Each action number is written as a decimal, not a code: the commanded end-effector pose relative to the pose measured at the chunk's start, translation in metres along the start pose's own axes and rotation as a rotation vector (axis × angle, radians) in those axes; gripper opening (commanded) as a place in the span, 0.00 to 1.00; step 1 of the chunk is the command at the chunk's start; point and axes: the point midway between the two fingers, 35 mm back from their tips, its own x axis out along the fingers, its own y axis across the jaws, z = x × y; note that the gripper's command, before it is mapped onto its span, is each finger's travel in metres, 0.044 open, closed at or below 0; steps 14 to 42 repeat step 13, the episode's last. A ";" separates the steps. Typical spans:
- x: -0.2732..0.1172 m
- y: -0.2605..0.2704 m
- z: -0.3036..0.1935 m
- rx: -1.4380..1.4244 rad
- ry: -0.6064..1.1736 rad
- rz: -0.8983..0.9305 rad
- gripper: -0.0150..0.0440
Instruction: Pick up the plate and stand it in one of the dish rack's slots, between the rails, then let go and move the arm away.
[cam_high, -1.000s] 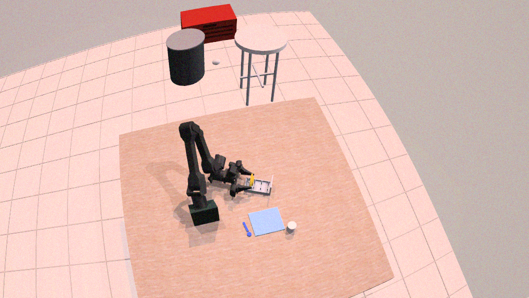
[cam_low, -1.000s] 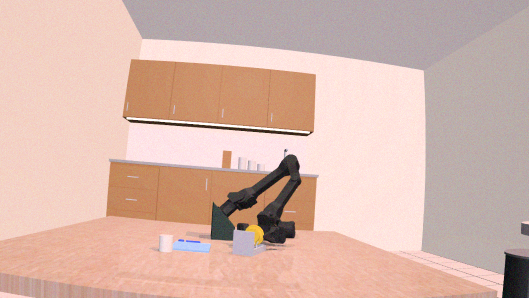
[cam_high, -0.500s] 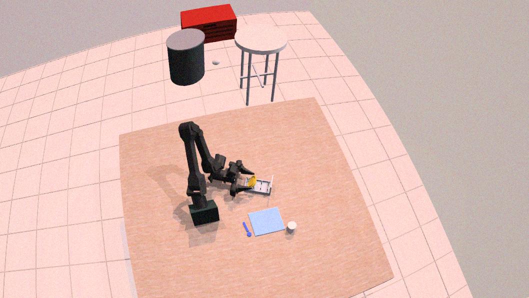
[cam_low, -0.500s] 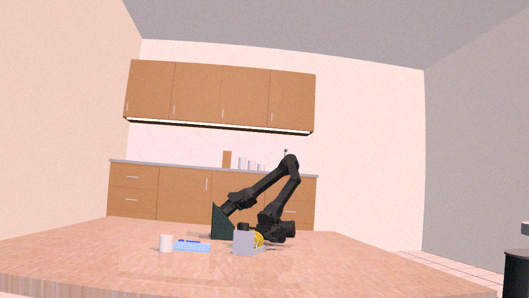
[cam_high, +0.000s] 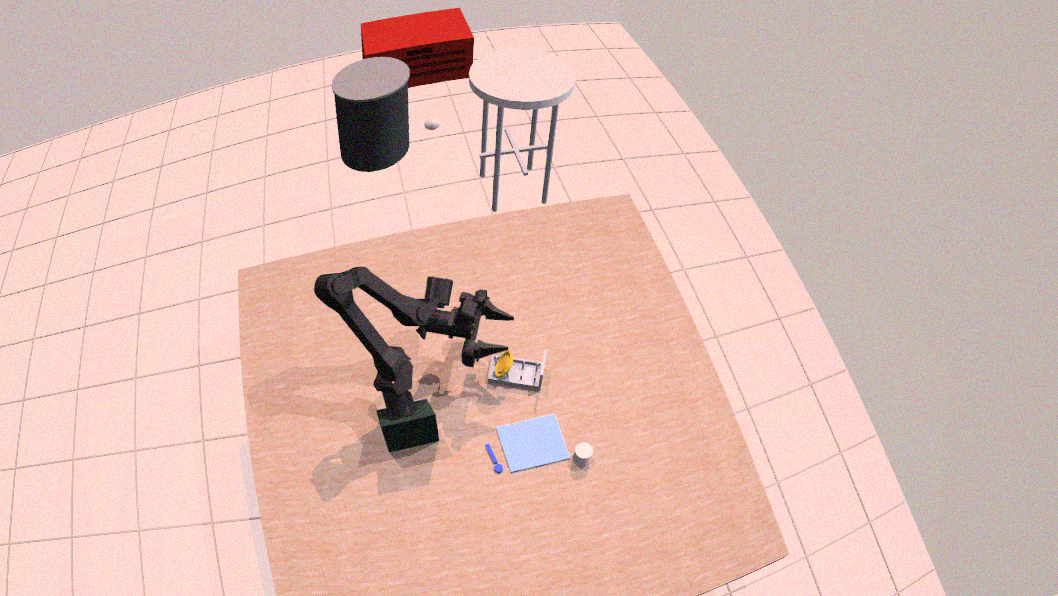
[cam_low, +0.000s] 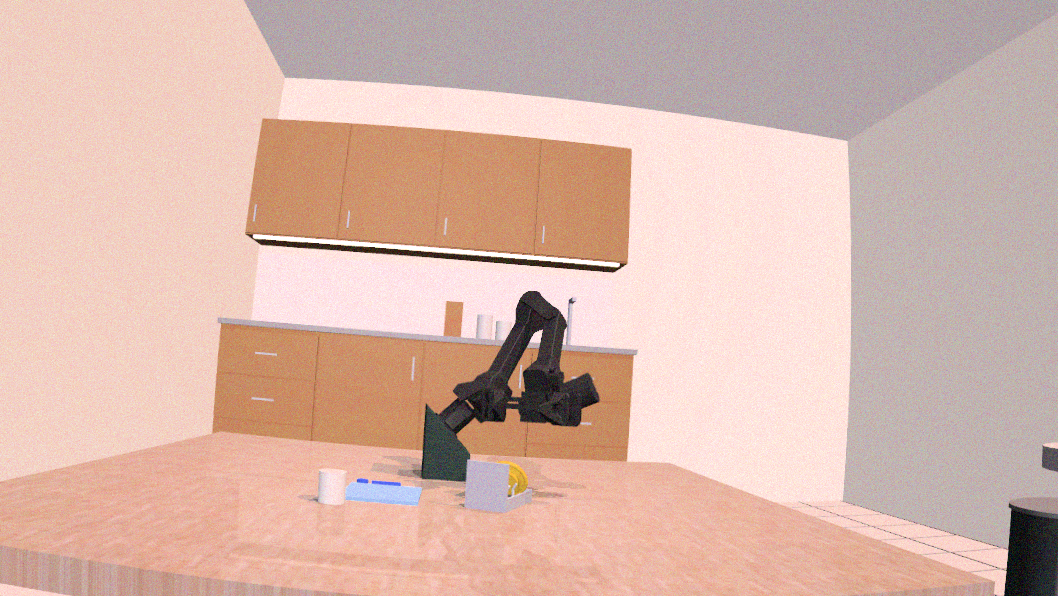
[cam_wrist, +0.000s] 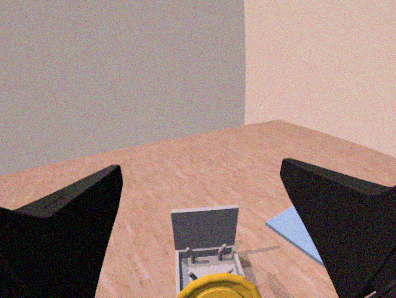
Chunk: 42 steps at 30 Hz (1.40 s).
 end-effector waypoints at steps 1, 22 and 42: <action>0.001 -0.003 0.003 -0.039 0.015 -0.009 0.93; 0.035 -0.026 0.006 -0.367 0.160 -0.189 0.93; 0.035 -0.026 0.006 -0.367 0.160 -0.189 0.93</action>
